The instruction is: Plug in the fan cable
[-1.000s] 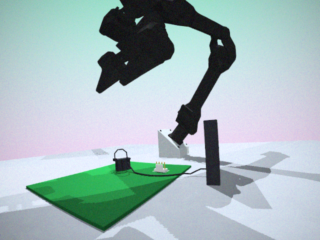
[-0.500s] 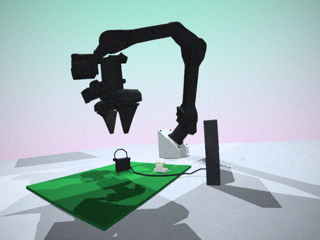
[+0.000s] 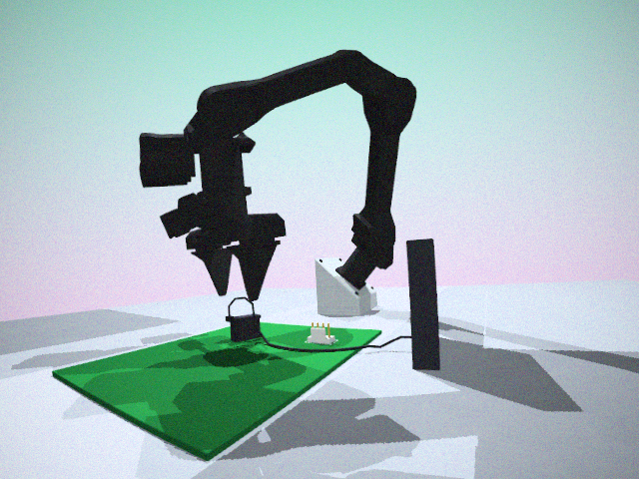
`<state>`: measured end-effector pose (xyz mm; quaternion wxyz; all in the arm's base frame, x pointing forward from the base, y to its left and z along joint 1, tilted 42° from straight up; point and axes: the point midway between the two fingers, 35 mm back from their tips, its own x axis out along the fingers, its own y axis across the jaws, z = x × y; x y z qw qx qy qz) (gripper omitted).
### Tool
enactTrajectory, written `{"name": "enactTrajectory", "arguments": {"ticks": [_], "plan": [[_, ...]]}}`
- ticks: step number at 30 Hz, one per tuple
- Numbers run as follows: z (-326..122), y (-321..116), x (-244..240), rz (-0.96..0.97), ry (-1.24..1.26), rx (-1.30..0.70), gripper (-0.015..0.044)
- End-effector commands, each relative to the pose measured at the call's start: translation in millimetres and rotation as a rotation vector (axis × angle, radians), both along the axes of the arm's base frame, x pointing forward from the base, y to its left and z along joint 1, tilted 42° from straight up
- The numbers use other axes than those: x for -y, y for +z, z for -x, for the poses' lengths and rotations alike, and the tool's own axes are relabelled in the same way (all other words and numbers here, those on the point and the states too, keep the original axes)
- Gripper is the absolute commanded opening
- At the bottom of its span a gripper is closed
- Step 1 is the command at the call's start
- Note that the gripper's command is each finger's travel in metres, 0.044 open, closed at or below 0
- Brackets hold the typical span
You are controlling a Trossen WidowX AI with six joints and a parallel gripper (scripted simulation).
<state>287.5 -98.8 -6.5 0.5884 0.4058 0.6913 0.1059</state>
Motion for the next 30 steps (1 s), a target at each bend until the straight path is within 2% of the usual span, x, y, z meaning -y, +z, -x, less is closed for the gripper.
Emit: {"name": "enactTrajectory", "arguments": {"ticks": [1,26,30], "plan": [[0.7,-5.0,-6.0,-0.009,-0.002,-0.008,0.0440],[-2.4,-28.1,-27.1,-0.011,-0.002,-0.008,0.0440],[-3.5,-27.0,-25.0,-0.004,0.003,-0.002,0.0335]]}}
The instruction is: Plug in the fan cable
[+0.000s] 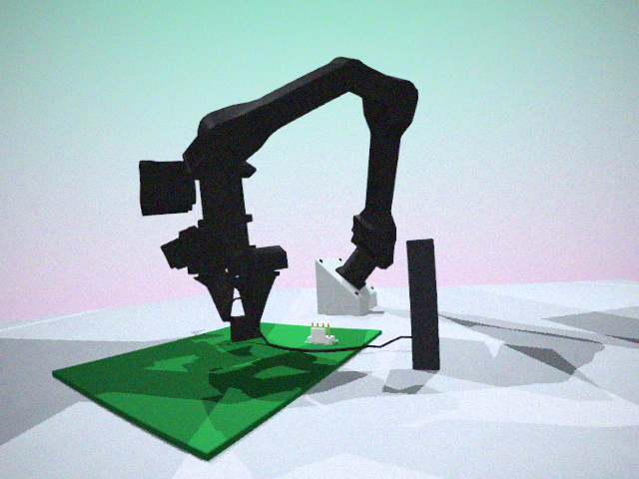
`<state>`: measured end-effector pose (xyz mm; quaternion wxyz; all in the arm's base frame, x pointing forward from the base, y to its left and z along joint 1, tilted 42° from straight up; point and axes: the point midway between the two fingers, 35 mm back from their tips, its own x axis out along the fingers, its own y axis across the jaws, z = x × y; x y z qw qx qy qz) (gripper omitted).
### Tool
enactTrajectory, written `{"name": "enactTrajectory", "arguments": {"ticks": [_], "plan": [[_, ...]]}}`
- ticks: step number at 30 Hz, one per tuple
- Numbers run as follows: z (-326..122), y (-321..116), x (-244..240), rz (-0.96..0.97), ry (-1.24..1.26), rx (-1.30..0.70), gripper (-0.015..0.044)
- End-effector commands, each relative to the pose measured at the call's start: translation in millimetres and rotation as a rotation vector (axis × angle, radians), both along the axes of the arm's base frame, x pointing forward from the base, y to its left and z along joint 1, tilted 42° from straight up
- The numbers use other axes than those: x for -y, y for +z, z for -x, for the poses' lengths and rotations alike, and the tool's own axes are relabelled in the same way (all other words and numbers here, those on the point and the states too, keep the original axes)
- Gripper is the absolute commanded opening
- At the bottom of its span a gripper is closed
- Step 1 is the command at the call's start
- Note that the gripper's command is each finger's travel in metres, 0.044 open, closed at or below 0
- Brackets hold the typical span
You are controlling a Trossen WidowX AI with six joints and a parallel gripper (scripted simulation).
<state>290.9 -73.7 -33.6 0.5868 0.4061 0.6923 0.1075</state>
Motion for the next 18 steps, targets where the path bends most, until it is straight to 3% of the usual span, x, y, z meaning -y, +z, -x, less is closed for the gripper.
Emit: {"name": "enactTrajectory", "arguments": {"ticks": [1,8,18], "plan": [[-0.1,0.1,0.0,0.000,0.000,0.000,0.0309],[-0.1,0.1,0.0,0.000,0.000,0.000,0.0125],[-0.1,0.1,0.0,0.000,0.000,0.000,0.0058]]}}
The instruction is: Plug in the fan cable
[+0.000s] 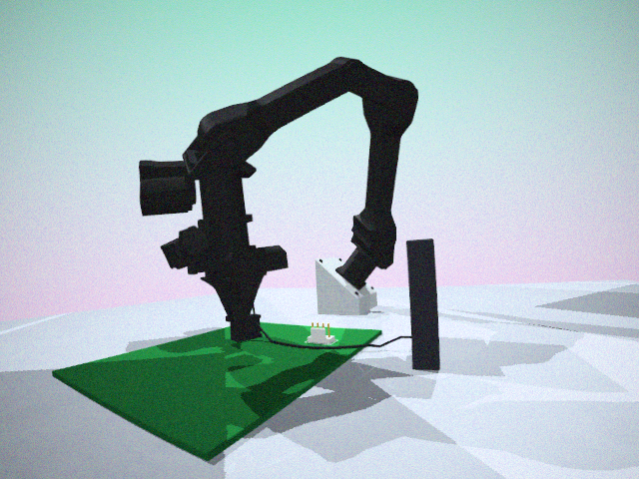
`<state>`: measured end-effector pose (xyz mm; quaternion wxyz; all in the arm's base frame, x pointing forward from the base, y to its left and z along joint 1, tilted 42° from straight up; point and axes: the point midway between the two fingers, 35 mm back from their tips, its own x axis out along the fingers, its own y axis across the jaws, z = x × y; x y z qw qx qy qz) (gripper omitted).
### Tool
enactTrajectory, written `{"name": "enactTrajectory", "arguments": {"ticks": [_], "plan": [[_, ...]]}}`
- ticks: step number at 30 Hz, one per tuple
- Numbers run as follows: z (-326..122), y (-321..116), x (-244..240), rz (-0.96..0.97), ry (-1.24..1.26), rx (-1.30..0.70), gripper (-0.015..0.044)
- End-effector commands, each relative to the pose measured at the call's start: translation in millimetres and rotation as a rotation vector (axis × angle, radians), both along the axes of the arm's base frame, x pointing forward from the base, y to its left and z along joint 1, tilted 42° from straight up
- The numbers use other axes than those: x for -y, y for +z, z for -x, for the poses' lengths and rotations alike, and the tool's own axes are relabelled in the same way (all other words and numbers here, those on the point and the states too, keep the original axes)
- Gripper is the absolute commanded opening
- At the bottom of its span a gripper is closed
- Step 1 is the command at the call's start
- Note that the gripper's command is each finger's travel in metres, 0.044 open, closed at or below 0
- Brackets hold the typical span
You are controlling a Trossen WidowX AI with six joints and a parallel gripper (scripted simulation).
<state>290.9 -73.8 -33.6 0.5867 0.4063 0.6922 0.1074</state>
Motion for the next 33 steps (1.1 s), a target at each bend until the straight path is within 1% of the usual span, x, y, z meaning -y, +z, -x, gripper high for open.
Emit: {"name": "enactTrajectory", "arguments": {"ticks": [1,3,29,33], "plan": [[-0.2,0.1,0.0,0.000,0.001,0.001,0.0052],[-0.1,1.6,1.5,0.000,0.000,0.000,0.0000],[10.2,60.6,52.7,-0.004,-0.004,-0.007,0.0000],[2.8,62.0,53.1,0.000,-0.070,-0.060,0.0000]]}}
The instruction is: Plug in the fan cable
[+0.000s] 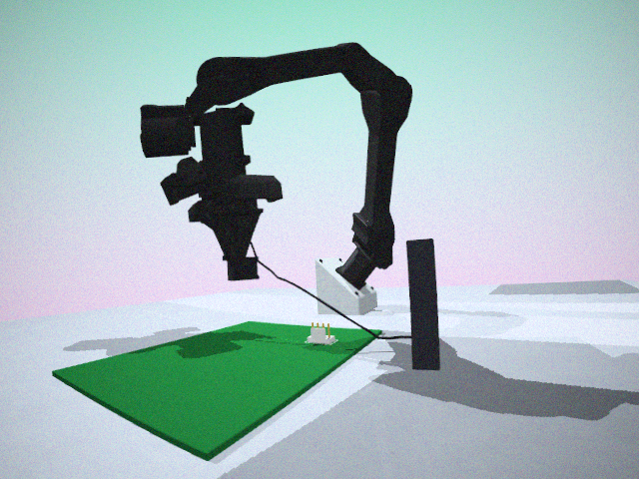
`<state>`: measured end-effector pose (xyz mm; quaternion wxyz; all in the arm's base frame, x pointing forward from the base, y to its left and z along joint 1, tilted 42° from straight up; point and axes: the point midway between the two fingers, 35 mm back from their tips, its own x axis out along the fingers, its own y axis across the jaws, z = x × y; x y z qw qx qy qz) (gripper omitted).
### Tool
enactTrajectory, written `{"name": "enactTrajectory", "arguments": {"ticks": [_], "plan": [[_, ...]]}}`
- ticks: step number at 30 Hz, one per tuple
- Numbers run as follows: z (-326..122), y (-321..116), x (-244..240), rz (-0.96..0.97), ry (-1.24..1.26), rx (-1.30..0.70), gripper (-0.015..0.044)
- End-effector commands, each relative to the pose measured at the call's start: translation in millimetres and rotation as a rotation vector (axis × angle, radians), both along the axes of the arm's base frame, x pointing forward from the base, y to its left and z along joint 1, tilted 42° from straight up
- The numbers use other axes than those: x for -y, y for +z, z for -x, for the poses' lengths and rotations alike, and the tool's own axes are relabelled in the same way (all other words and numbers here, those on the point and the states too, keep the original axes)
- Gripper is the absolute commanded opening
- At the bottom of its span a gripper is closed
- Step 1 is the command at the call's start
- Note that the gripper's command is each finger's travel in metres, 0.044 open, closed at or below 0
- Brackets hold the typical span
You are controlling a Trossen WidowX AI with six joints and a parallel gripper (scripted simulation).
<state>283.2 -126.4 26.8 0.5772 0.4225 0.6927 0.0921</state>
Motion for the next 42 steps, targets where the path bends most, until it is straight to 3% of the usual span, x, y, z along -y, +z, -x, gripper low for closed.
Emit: {"name": "enactTrajectory", "arguments": {"ticks": [1,32,42], "plan": [[-7.9,2.2,0.5,0.007,-0.058,-0.052,0.0000],[-97.8,27.0,-12.0,-0.035,-0.875,-0.693,0.0000],[-98.0,23.9,-16.1,0.015,-0.894,-0.719,0.0000]]}}
